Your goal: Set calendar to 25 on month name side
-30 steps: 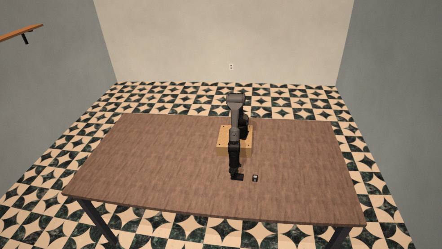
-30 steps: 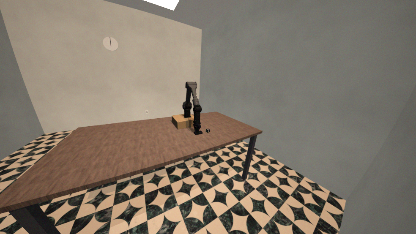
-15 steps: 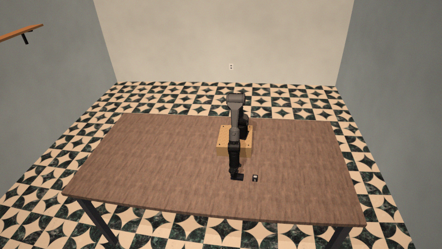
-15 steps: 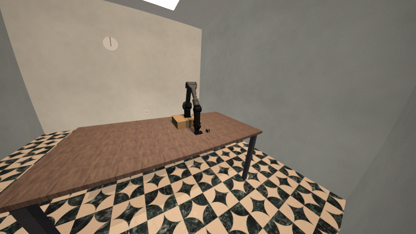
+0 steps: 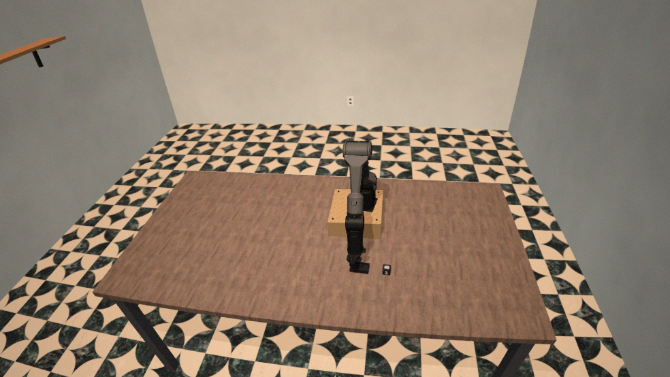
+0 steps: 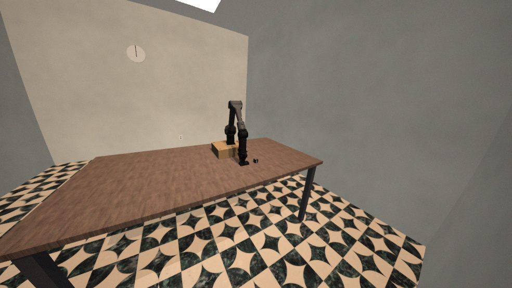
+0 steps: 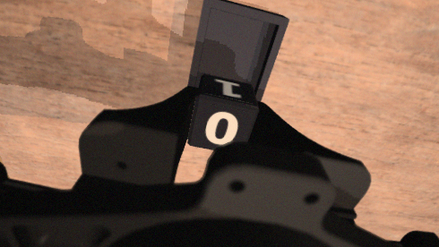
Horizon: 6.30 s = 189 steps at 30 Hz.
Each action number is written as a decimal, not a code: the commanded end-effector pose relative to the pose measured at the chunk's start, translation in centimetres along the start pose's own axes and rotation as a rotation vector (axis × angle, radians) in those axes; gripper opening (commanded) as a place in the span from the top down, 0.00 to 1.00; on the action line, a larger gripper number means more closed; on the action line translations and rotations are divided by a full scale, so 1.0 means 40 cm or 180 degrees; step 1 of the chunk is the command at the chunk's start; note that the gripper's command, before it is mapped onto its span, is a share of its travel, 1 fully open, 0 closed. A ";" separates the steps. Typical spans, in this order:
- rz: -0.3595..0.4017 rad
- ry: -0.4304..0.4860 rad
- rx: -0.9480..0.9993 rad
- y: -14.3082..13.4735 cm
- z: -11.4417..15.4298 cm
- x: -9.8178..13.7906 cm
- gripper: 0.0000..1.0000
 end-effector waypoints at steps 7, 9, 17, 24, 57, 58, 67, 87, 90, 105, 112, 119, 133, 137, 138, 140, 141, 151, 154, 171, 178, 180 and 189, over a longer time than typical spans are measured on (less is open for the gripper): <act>-0.0004 0.0001 -0.0002 0.001 0.000 -0.002 0.61; -0.0004 0.0001 -0.0002 0.001 0.000 -0.002 0.56; -0.0004 0.0001 -0.0002 0.001 0.000 -0.002 0.40; -0.0004 0.0001 -0.0002 0.001 0.000 -0.002 0.40; 0.0001 0.0000 -0.0001 0.000 0.000 0.221 0.40; 0.0012 0.0002 -0.0001 -0.001 0.000 0.226 0.40; 0.0000 0.0000 -0.0001 0.000 0.000 0.224 0.00; 0.0004 0.0001 0.0050 -0.064 -0.200 0.189 0.00; 0.0004 0.0001 0.0061 -0.070 -0.249 0.180 0.00; 0.0001 0.0000 0.0071 -0.070 -0.301 0.172 0.40; 0.0001 0.0000 0.0071 -0.070 -0.301 0.172 0.40; 0.0001 0.0000 0.0071 -0.070 -0.301 0.172 0.40; -0.0002 0.0001 0.0071 -0.070 -0.301 0.170 0.40; -0.0006 0.0002 0.0072 -0.069 -0.301 0.165 0.40; -0.0007 0.0002 0.0072 -0.069 -0.301 0.163 0.40; -0.0008 0.0002 0.0071 -0.069 -0.301 0.162 0.40; -0.0008 0.0002 0.0071 -0.069 -0.301 0.162 0.40; -0.0010 0.0003 0.0071 -0.069 -0.301 0.135 0.40; -0.0011 0.0003 0.0071 -0.069 -0.301 0.124 0.40; -0.0009 0.0002 0.0071 -0.070 -0.301 0.067 0.40; -0.0009 0.0002 0.0071 -0.070 -0.301 0.053 0.40; -0.0007 0.0002 0.0071 -0.070 -0.301 0.049 0.40; -0.0005 0.0001 0.0071 -0.071 -0.301 0.041 0.40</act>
Point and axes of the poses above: the point where the finger pads meet when closed, its own x axis back along the fingers, its own y axis across the jaws, z = x × y, the point moved 5 cm from there along x, back along the fingers, and after that the axes turned 13 degrees about x, right-handed, at the moved point
